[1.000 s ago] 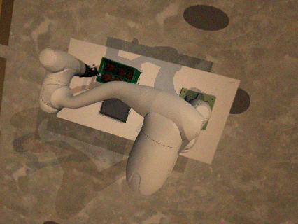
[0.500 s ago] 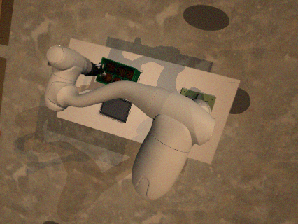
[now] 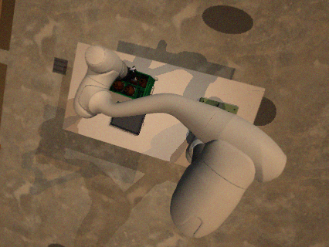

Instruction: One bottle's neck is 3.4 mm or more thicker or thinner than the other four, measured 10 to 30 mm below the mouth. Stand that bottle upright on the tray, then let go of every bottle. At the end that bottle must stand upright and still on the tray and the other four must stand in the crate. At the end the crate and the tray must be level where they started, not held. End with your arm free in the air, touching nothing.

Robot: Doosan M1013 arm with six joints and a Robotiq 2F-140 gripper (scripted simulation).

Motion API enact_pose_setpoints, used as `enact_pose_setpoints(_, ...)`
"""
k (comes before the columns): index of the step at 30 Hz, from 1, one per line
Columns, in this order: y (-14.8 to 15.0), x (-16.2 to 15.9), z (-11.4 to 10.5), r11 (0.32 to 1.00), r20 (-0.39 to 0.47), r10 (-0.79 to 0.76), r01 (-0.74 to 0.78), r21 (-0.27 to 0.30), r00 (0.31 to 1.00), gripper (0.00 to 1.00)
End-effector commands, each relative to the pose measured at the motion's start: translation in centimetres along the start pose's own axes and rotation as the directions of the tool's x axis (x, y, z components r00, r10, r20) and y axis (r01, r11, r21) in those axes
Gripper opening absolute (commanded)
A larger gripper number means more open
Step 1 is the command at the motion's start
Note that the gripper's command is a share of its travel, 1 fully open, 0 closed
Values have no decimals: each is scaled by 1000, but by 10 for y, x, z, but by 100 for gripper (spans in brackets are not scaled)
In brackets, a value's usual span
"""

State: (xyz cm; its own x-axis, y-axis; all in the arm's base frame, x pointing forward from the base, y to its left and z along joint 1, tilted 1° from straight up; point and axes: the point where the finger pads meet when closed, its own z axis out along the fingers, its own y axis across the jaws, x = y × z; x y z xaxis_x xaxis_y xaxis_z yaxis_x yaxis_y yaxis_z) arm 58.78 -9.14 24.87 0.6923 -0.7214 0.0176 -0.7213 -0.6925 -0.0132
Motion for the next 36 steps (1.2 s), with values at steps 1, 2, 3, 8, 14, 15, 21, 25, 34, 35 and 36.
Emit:
enact_pose_setpoints(1,23,-11,1,1000,-1,-1,1,2,1000,0)
enact_pose_setpoints(2,23,-11,1,1000,-1,-1,1,2,1000,0)
enact_pose_setpoints(3,23,-11,1,1000,-1,-1,1,2,1000,0)
enact_pose_setpoints(8,23,-11,1,1000,-1,-1,1,2,1000,38)
enact_pose_setpoints(14,23,-11,1,1000,-1,-1,1,2,1000,38)
enact_pose_setpoints(15,23,-11,1,1000,-1,-1,1,2,1000,38)
enact_pose_setpoints(21,23,-11,1,1000,-1,-1,1,2,1000,38)
enact_pose_setpoints(25,23,-11,1,1000,-1,-1,1,2,1000,38)
enact_pose_setpoints(34,23,-11,1,1000,-1,-1,1,2,1000,38)
enact_pose_setpoints(35,23,-11,1,1000,-1,-1,1,2,1000,38)
enact_pose_setpoints(36,23,-11,1,1000,-1,-1,1,2,1000,38)
